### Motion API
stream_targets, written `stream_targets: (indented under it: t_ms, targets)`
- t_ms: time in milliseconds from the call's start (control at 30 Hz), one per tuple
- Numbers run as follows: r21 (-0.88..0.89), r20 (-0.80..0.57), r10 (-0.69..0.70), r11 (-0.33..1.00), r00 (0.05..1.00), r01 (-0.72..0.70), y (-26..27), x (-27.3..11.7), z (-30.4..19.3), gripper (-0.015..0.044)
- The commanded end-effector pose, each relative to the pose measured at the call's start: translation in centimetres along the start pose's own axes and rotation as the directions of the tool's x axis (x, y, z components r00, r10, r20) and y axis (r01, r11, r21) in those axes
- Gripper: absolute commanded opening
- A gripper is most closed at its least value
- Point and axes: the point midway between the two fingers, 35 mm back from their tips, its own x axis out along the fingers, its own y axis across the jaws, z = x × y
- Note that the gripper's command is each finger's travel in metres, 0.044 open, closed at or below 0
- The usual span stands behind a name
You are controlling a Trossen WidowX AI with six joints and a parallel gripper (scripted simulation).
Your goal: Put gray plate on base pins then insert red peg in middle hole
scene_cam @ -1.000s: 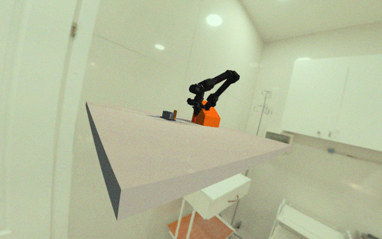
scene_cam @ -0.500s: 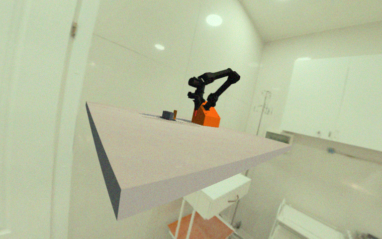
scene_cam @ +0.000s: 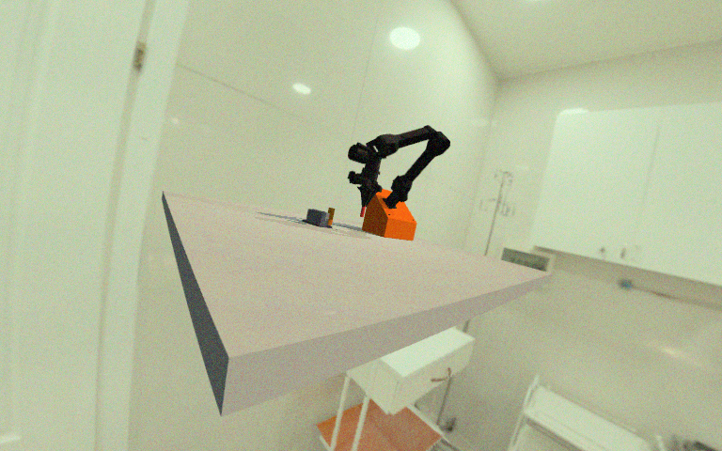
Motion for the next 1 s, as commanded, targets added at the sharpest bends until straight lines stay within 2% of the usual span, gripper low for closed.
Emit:
stream_targets:
  t_ms: [0,967]
  targets:
    - [-0.009,0.008,0.002,1.000,1.000,-0.002,0.7,-0.3,1.2,0.0000]
    - [-0.019,0.016,0.005,1.000,1.000,-0.005,2.2,-0.7,9.6,0.0000]
